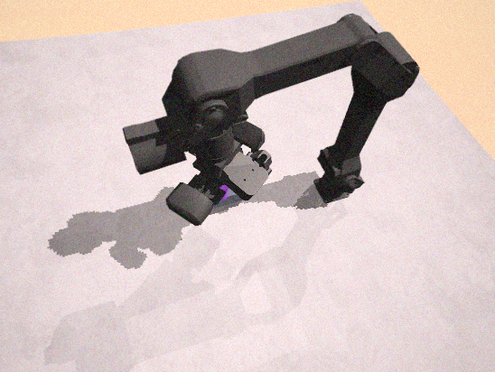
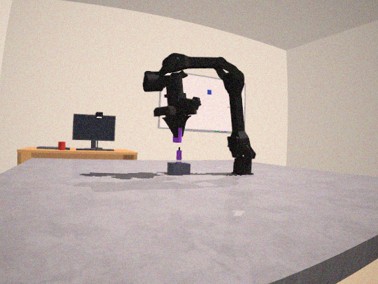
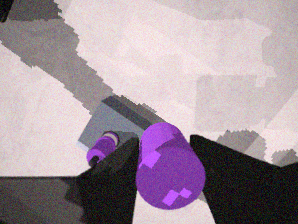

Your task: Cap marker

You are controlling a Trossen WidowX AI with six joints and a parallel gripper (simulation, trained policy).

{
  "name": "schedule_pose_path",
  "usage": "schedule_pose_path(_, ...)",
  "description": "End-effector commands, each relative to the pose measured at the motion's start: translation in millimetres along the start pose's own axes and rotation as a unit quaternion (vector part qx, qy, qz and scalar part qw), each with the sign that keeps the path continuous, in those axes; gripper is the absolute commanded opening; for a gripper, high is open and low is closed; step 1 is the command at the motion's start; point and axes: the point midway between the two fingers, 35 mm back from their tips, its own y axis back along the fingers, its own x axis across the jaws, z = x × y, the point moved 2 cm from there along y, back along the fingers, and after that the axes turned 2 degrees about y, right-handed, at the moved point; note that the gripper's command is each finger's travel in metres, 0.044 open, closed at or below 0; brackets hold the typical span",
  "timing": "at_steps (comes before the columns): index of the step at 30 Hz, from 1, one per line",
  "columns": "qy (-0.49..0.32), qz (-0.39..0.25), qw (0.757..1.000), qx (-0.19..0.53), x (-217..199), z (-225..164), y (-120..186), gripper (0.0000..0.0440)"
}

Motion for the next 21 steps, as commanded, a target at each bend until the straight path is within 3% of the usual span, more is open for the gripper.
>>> schedule_pose_path(1, -0.014, 0.003, 1.0, -0.008, 14.2, -5.4, 1.2, 0.0067)
schedule_pose_path(21, -0.085, -0.003, 0.996, -0.025, 58.0, -23.9, -4.6, 0.0023)
